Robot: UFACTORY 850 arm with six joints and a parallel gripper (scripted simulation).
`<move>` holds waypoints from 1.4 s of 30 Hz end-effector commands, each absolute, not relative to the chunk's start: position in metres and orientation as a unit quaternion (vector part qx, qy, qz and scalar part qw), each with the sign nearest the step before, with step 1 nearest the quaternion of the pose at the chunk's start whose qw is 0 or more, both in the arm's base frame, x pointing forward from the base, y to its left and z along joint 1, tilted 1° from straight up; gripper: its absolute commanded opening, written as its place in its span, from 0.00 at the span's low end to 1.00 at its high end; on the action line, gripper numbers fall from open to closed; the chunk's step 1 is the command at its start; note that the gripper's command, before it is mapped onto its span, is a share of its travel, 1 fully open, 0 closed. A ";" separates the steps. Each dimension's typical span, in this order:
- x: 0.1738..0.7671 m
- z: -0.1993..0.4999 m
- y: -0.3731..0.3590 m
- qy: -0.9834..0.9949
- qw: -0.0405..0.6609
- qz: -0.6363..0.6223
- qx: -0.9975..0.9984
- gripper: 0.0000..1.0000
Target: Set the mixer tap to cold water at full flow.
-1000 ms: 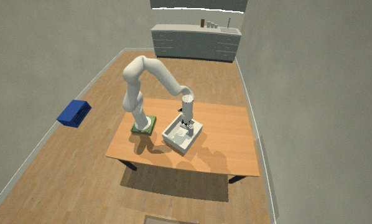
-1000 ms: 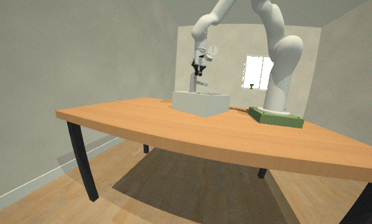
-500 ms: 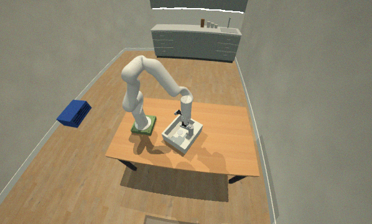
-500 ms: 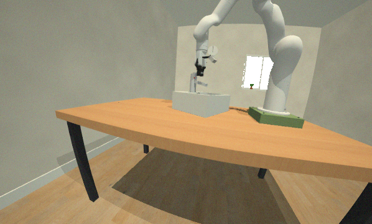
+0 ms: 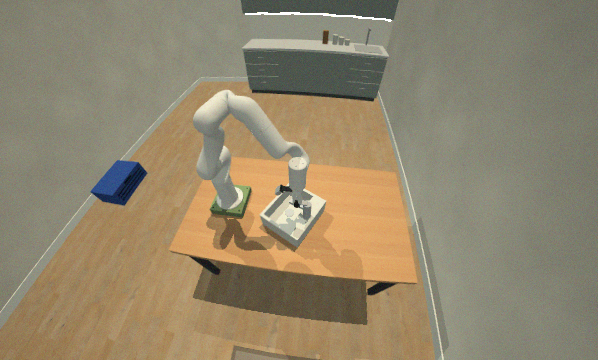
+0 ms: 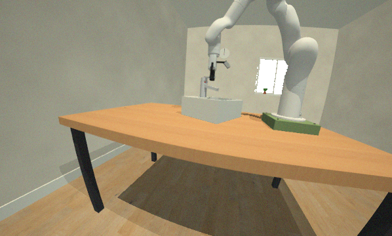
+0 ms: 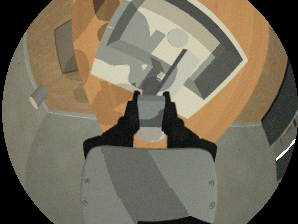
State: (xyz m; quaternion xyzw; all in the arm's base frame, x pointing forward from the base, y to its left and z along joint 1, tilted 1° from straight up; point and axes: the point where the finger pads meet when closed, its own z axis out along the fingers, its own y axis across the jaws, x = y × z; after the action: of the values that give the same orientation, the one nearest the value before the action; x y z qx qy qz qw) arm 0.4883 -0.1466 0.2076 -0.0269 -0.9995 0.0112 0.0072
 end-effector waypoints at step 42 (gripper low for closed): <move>0.491 0.208 -0.162 -0.994 0.004 -0.003 0.111 0.65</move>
State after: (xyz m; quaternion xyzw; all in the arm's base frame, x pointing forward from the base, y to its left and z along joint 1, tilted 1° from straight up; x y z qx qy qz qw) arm 0.4898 -0.1621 0.2075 0.1105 -0.9939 -0.0032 0.0047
